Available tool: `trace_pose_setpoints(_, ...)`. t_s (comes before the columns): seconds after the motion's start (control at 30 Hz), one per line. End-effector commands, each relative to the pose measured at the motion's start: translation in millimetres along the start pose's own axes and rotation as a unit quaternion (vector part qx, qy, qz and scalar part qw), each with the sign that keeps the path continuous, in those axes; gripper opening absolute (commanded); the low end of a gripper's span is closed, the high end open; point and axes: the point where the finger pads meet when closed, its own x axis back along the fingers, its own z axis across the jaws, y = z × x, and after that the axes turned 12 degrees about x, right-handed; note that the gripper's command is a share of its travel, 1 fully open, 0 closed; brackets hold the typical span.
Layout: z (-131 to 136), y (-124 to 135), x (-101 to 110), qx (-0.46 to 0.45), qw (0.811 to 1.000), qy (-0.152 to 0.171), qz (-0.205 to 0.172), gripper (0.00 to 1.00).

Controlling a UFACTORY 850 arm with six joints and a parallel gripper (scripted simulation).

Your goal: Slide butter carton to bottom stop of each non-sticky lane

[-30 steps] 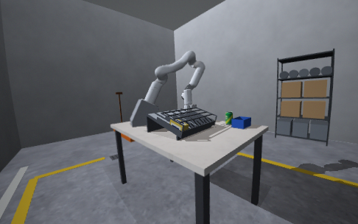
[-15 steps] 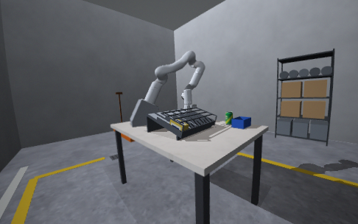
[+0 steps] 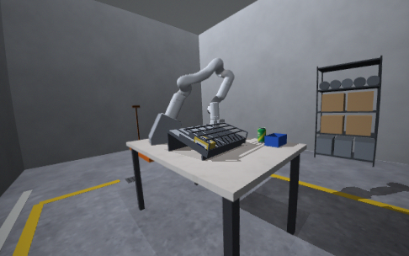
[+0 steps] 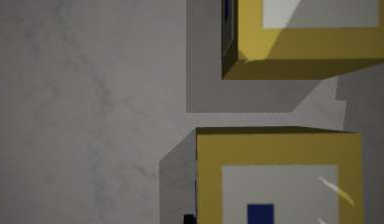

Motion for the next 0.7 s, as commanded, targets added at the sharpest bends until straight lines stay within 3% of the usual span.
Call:
trace_pose_setpoints(0.0, 0, 0, 70, 0.0, 1.0, 0.0, 0.0, 0.0)
trace_pose_setpoints(0.1, 0, 0, 74, 0.0, 1.0, 0.0, 0.0, 0.0)
trace_pose_setpoints(0.2, 0, 0, 100, 0.0, 1.0, 0.0, 0.0, 0.0)
trace_pose_setpoints(0.53, 0, 0, 100, 0.0, 1.0, 0.0, 0.0, 0.0)
trace_pose_setpoints(0.57, 1, 0, 163, -0.034, 0.999, 0.0, 0.001, 0.0)
trace_pose_setpoints(0.67, 1, 0, 170, -0.034, 0.999, 0.0, 0.001, 0.0)
